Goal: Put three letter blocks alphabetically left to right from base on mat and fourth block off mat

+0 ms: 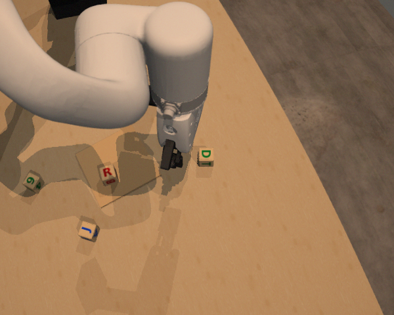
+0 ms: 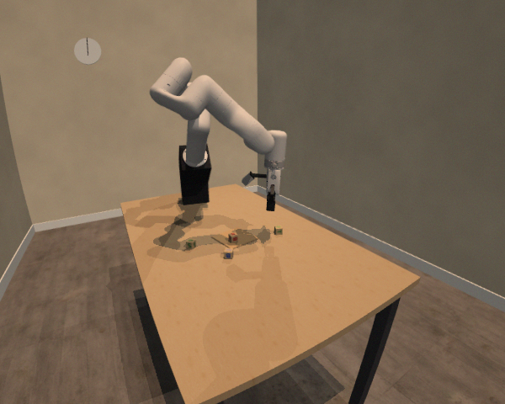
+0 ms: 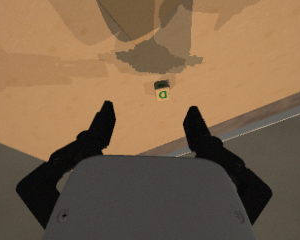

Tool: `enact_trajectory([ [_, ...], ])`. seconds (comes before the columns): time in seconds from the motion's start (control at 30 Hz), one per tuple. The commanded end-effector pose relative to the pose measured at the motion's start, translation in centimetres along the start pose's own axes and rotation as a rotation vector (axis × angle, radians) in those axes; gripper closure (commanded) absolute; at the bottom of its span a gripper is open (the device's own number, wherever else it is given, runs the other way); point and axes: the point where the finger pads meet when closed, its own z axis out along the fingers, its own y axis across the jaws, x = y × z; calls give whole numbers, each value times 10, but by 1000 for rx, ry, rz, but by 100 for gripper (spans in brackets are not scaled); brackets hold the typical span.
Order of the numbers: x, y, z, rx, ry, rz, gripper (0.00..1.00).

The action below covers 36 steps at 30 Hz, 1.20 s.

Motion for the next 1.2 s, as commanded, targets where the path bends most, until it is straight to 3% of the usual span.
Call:
enact_trajectory([
  [0.0,-21,20,-6,37,-36,-131,0],
  [0.13,-35,38,-11,64,-66,-237,0],
  [0.87,-35,38,-11,65,-66,-237,0],
  [1.17,-36,37,-5,59,-73,-24,0],
])
